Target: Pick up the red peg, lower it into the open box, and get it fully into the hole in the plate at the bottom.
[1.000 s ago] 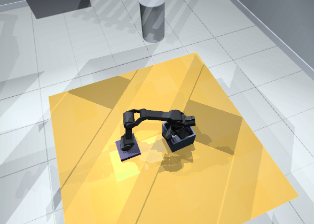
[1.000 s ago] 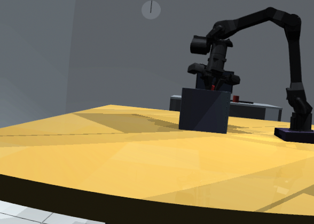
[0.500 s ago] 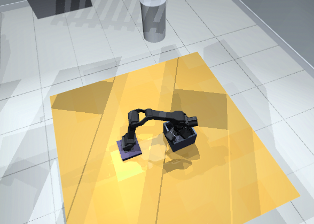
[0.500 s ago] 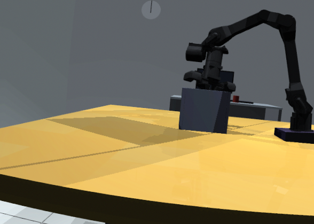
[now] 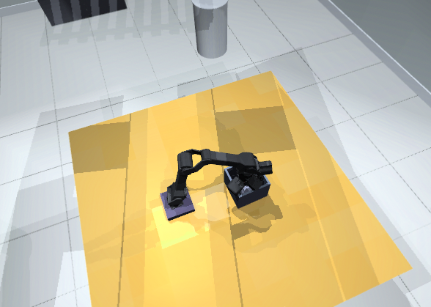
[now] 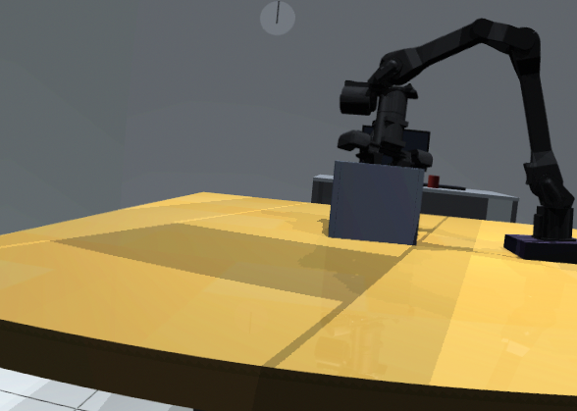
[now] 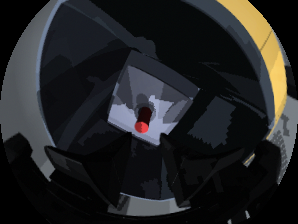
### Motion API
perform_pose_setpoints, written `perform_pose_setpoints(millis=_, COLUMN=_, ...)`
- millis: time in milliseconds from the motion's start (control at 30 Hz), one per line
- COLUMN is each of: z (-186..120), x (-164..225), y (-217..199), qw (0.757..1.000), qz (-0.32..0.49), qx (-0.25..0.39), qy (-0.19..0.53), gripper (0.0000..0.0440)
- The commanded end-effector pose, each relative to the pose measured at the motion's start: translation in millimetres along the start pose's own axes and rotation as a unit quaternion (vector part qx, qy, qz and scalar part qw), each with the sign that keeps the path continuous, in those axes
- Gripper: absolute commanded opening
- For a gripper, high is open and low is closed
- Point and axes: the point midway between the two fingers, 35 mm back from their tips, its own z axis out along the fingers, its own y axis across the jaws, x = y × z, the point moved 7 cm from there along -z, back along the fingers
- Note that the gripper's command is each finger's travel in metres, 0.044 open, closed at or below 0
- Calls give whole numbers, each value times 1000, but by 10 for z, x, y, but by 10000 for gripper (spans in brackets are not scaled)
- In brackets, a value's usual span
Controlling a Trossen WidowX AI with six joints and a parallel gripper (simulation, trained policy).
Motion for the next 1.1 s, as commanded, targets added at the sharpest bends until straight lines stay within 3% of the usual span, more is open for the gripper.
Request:
perform_pose_setpoints(millis=0, z=37, x=-125, y=-1, qw=1000, qz=2, qx=-3, qy=8, gripper=155)
perform_pose_setpoints(millis=1067, z=-452, x=-450, y=284, qw=988, qz=-52, qx=-141, qy=28, gripper=146)
